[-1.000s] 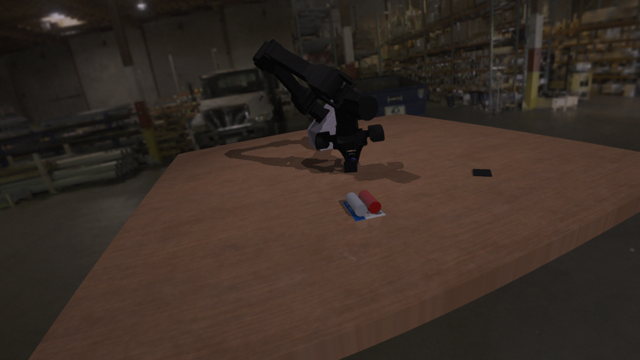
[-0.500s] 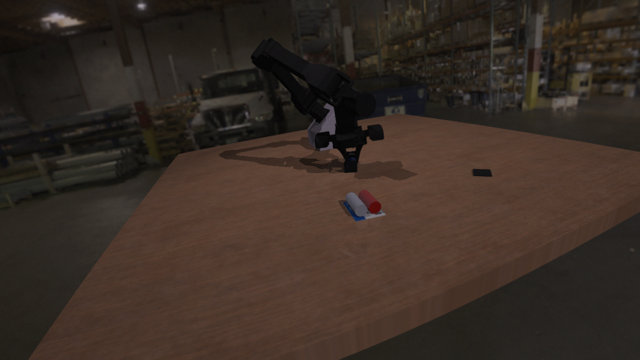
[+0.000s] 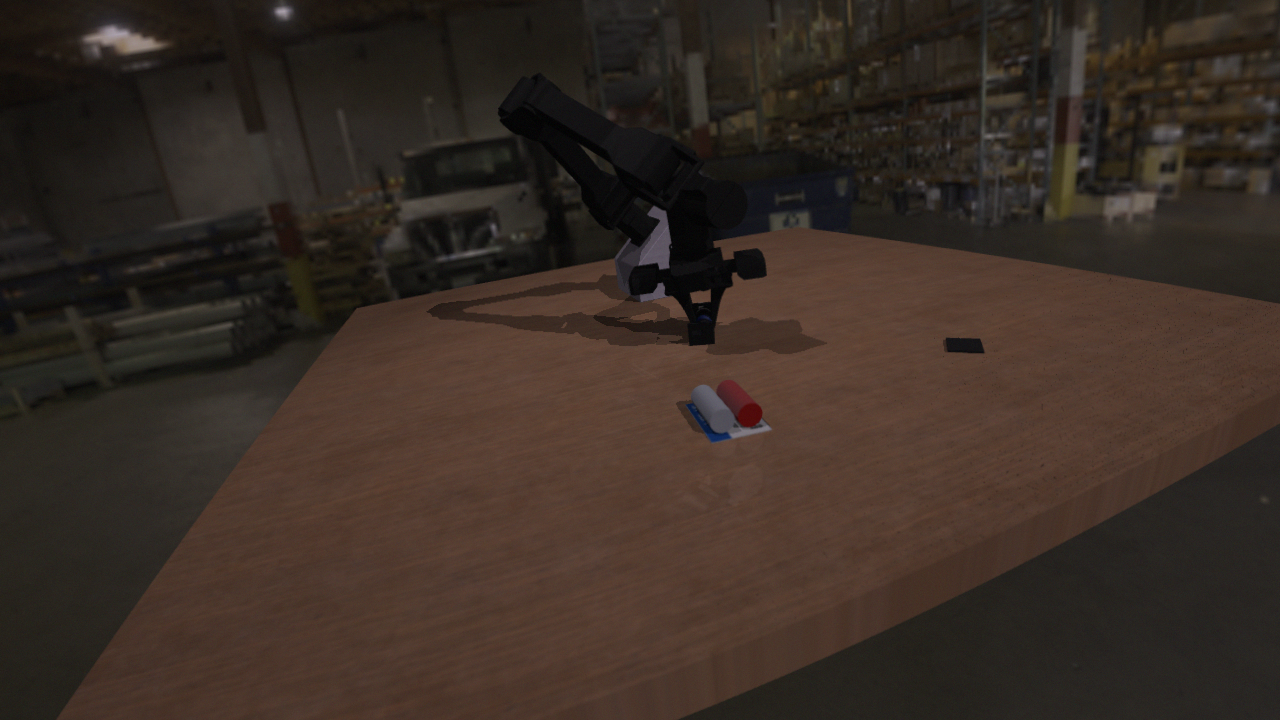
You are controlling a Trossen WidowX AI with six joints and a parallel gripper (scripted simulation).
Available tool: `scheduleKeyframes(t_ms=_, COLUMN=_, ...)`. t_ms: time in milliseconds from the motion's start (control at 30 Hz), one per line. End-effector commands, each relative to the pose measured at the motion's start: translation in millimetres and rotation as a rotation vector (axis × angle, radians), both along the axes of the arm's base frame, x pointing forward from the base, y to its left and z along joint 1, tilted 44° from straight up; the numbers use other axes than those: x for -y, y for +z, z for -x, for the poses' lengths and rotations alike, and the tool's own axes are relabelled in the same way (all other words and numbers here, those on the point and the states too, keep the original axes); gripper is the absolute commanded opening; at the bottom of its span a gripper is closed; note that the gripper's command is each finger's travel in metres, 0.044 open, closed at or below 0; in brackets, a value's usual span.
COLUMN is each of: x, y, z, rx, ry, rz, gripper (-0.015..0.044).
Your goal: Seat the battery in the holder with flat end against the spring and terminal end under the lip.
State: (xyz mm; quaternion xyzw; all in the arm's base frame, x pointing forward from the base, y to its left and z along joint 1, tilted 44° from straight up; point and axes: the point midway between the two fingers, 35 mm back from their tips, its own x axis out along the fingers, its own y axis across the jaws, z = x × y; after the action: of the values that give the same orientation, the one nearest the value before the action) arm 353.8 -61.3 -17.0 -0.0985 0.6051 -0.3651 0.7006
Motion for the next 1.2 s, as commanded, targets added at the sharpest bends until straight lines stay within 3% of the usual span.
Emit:
scheduleKeyframes(t_ms=0, x=3, y=1, z=1, rx=0.017, ry=0.007, rz=0.012, gripper=0.0083)
scheduleKeyframes(t_ms=1167, x=1, y=-3, z=12, rx=0.088, ry=0.063, rz=0.039, gripper=0.0083)
